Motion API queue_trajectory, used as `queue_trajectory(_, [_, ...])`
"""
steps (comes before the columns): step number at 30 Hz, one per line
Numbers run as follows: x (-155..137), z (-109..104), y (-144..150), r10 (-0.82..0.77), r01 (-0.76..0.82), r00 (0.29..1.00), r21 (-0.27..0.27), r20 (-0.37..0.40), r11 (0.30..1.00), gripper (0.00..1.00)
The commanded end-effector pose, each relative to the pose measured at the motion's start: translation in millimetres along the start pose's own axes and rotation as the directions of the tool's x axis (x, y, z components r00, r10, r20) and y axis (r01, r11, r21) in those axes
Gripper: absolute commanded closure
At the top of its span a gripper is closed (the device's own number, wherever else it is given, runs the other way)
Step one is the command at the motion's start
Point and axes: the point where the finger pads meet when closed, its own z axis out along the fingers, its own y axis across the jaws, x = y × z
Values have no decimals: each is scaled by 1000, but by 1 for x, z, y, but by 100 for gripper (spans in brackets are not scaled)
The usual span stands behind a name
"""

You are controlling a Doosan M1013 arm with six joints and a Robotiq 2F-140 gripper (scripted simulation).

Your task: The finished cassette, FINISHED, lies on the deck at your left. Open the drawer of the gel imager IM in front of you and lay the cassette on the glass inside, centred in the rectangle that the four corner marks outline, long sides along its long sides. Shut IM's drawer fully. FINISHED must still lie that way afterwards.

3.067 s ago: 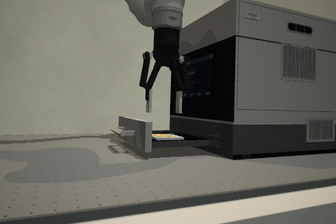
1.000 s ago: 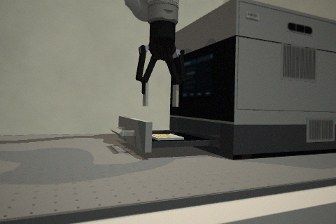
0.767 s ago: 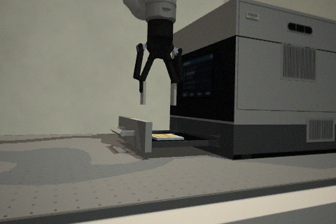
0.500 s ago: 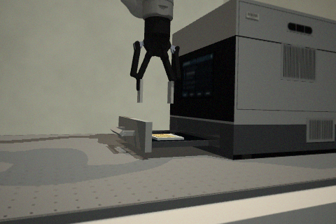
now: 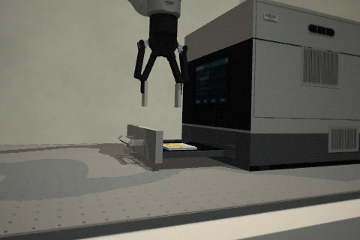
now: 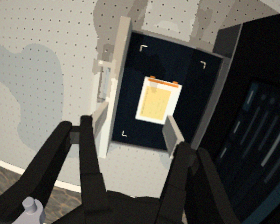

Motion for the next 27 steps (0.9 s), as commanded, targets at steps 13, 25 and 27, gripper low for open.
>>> queue_trajectory(13, [-2,-8,-21,-2,2,1000,7,2,1000,38])
queue_trajectory(25, [-2,-15,-32,-2,2,1000,7,2,1000,38])
queue_trajectory(27, [-2,-17,-35,-2,2,1000,7,2,1000,38])
